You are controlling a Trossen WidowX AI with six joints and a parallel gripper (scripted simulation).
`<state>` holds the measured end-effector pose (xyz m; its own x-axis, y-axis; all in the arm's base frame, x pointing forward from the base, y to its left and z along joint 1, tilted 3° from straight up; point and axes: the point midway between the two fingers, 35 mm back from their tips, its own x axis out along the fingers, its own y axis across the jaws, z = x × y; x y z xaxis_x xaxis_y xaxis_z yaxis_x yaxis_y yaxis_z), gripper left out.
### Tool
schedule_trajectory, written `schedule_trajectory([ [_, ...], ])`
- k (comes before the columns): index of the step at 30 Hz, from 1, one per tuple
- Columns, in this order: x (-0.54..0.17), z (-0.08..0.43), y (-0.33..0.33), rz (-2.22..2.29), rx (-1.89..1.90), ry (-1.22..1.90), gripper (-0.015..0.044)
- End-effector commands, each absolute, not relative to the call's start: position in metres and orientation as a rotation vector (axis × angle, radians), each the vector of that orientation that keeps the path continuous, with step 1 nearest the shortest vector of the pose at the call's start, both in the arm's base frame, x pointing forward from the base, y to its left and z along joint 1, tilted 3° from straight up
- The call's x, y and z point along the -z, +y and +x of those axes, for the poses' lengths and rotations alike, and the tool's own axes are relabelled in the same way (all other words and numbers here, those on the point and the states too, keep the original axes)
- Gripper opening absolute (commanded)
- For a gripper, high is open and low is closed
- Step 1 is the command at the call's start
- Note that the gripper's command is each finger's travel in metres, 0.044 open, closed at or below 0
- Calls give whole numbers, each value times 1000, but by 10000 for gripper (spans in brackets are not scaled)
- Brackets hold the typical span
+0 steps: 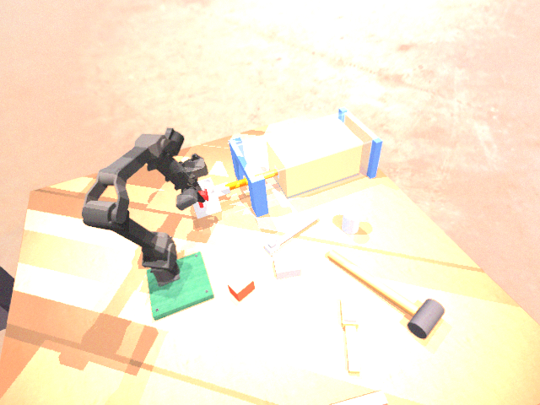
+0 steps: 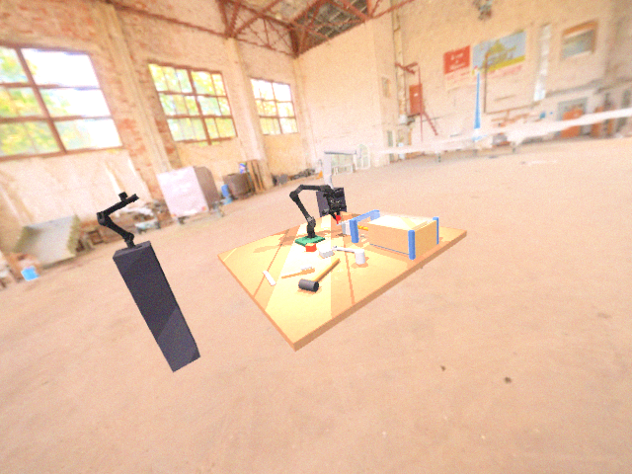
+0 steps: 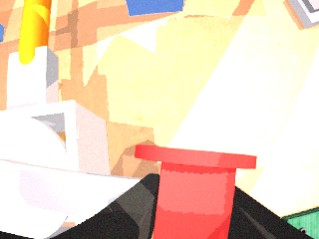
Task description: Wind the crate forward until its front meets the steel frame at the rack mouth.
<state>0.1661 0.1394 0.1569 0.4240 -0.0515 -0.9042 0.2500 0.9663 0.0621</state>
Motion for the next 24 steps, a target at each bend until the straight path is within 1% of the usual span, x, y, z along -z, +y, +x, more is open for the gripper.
schedule_trajectory([
  [1,-154,172,139,196,191,1123,0],
  [24,-155,202,138,196,190,1121,0],
])
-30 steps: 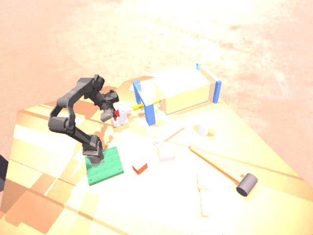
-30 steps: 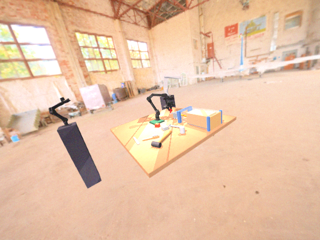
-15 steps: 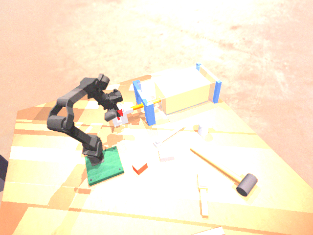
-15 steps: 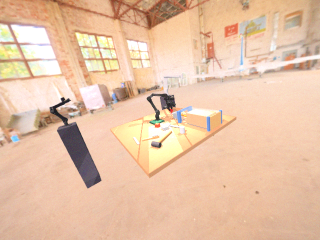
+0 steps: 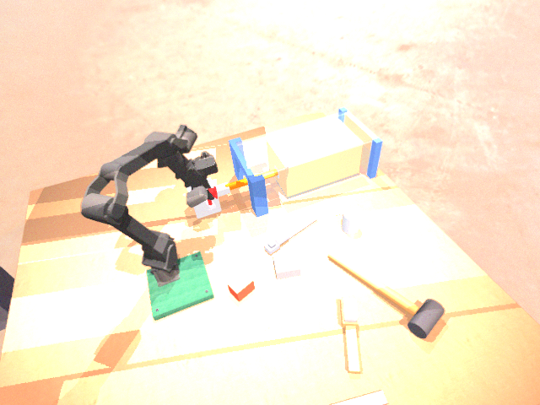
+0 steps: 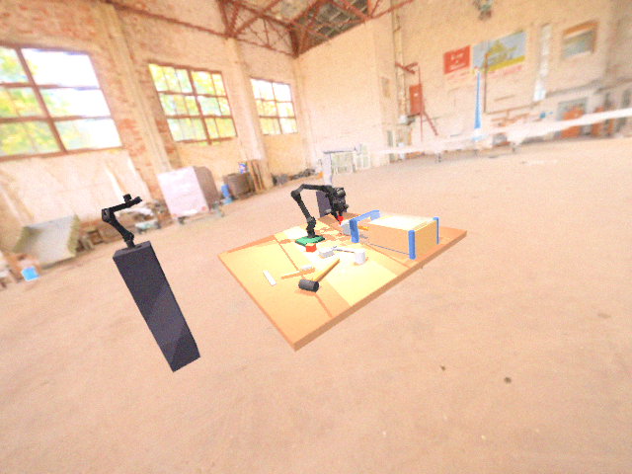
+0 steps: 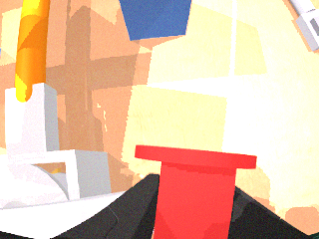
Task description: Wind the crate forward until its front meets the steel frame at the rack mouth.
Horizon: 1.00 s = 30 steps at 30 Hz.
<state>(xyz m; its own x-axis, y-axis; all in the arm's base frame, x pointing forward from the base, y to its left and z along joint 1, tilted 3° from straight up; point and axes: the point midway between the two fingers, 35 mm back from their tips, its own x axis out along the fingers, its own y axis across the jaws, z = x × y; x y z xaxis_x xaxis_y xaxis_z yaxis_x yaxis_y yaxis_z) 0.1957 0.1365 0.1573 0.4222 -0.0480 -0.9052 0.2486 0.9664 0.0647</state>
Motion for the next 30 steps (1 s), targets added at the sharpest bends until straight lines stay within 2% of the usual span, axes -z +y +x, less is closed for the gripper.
schedule_trajectory([
  [1,-155,204,138,196,190,1121,0],
  [30,-157,240,150,196,190,1118,0],
])
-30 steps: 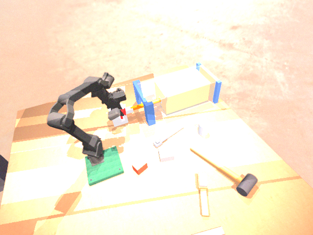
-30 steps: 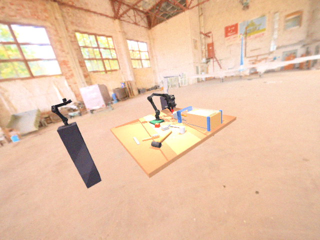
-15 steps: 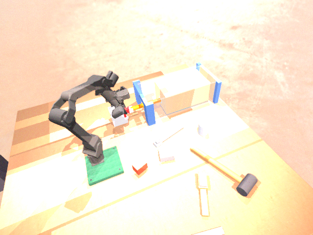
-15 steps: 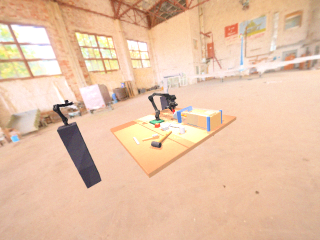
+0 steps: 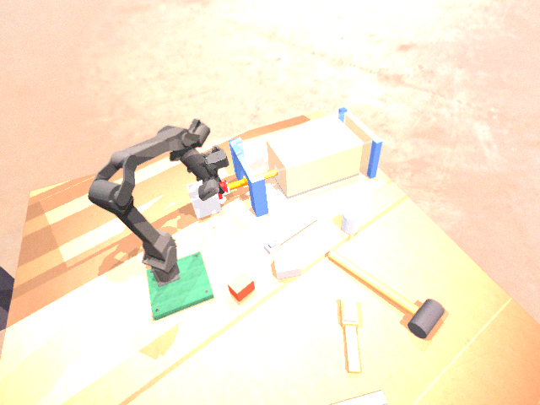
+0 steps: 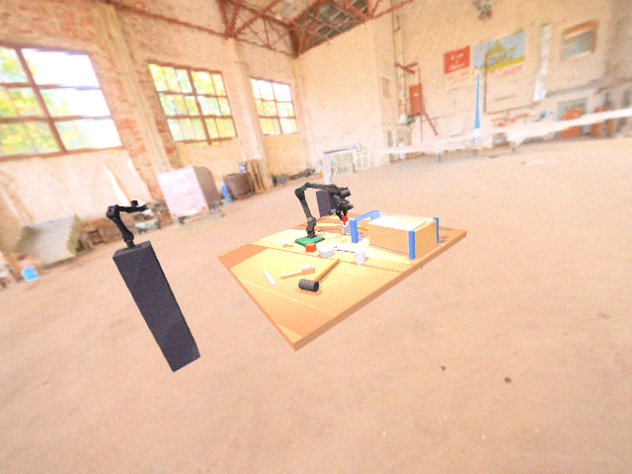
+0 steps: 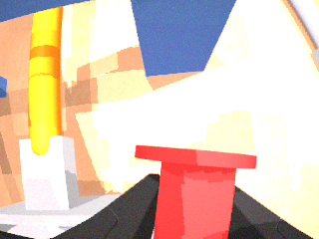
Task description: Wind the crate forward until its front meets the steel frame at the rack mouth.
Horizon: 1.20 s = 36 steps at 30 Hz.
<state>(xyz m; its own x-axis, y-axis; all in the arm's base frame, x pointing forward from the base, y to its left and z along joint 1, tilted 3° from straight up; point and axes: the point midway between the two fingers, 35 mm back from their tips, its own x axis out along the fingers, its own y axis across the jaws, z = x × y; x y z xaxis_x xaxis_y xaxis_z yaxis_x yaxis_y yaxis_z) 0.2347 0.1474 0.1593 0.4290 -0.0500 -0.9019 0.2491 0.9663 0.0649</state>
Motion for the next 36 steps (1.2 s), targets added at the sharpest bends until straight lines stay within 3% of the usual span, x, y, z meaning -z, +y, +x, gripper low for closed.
schedule_trajectory([
  [1,-157,241,151,196,190,1118,0],
  [36,-160,274,183,199,188,1116,0],
])
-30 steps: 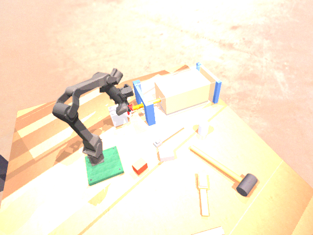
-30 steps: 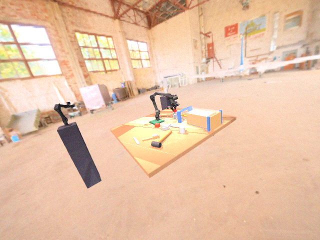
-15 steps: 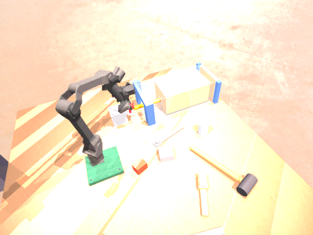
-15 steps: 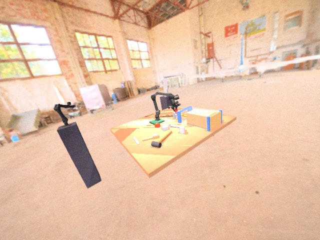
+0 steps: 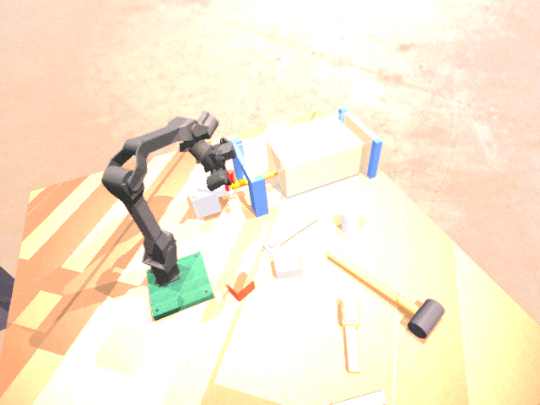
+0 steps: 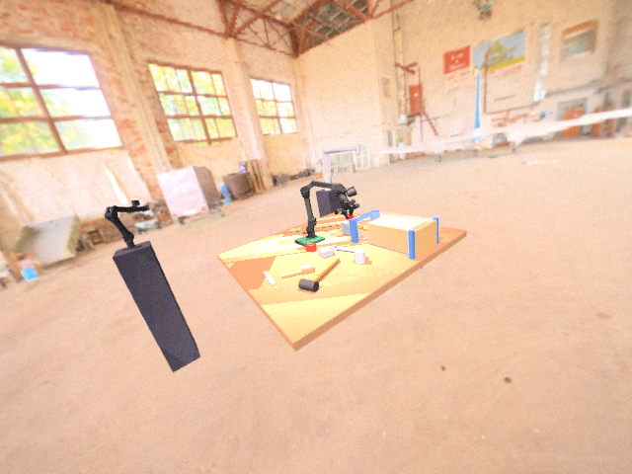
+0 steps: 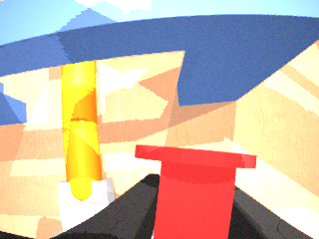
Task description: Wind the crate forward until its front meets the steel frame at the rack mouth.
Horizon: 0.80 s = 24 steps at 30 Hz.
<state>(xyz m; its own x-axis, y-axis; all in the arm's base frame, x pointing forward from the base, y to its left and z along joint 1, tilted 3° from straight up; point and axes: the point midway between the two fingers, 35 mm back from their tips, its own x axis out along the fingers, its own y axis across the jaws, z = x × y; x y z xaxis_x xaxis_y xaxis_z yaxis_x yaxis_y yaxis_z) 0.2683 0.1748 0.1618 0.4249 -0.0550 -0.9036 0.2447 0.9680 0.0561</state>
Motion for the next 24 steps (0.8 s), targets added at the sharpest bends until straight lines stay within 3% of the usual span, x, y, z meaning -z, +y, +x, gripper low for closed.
schedule_trajectory([
  [1,-160,275,184,199,188,1116,0],
  [24,-162,286,211,201,187,1115,0],
])
